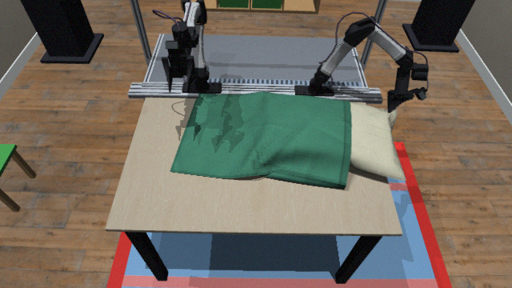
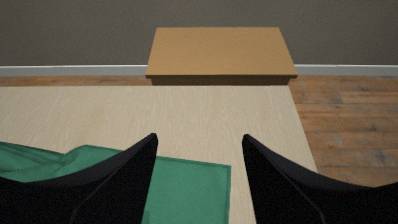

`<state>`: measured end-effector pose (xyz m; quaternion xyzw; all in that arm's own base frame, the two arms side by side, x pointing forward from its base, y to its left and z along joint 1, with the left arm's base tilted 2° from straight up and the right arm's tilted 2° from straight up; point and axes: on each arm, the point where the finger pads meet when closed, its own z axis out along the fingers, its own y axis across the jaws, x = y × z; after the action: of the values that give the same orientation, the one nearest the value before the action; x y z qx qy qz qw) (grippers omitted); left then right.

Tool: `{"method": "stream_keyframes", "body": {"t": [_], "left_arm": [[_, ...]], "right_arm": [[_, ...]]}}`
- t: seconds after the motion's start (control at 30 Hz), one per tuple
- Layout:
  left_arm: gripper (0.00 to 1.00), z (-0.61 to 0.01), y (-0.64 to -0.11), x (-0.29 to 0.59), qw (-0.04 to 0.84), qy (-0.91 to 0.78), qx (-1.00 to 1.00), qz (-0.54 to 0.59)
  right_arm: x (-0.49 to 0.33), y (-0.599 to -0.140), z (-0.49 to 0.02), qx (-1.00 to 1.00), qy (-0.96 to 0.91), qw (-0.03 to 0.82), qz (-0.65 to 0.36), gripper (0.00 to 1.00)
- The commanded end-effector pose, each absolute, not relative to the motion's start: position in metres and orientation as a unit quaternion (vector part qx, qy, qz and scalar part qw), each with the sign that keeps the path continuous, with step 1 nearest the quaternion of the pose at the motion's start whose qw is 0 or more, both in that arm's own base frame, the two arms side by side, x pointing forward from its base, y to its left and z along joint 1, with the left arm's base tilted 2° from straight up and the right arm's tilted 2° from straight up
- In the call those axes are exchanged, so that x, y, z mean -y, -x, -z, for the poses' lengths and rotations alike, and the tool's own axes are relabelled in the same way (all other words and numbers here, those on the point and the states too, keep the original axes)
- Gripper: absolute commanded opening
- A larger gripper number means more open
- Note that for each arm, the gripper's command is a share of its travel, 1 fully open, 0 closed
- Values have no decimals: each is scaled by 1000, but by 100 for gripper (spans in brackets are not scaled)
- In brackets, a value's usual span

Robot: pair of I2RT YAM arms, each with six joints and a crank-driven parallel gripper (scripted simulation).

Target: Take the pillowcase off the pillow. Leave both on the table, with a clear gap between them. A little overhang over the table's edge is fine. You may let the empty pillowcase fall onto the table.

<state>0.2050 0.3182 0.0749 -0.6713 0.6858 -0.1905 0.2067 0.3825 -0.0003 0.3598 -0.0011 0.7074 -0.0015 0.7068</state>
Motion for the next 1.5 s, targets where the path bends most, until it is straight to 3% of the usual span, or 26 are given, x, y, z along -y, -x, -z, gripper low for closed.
{"method": "stream_keyframes", "body": {"t": [0.0,1.03,1.07,1.27,1.47], "left_arm": [[1,-81,-214,-323,232,653,-697,182],[1,-72,-212,-318,219,657,-697,186],[1,-72,-212,-318,219,657,-697,186],[1,-72,-212,-318,219,657,-697,186],[1,-72,-212,-318,219,657,-697,186]], "right_arm": [[-4,-380,-358,-712,7,702,-5,63],[-4,-380,-358,-712,6,702,-5,63],[1,-379,-337,-732,0,681,-4,63],[1,-365,-340,-751,4,660,-20,63],[5,-343,-299,-810,-4,585,-45,63]]}}
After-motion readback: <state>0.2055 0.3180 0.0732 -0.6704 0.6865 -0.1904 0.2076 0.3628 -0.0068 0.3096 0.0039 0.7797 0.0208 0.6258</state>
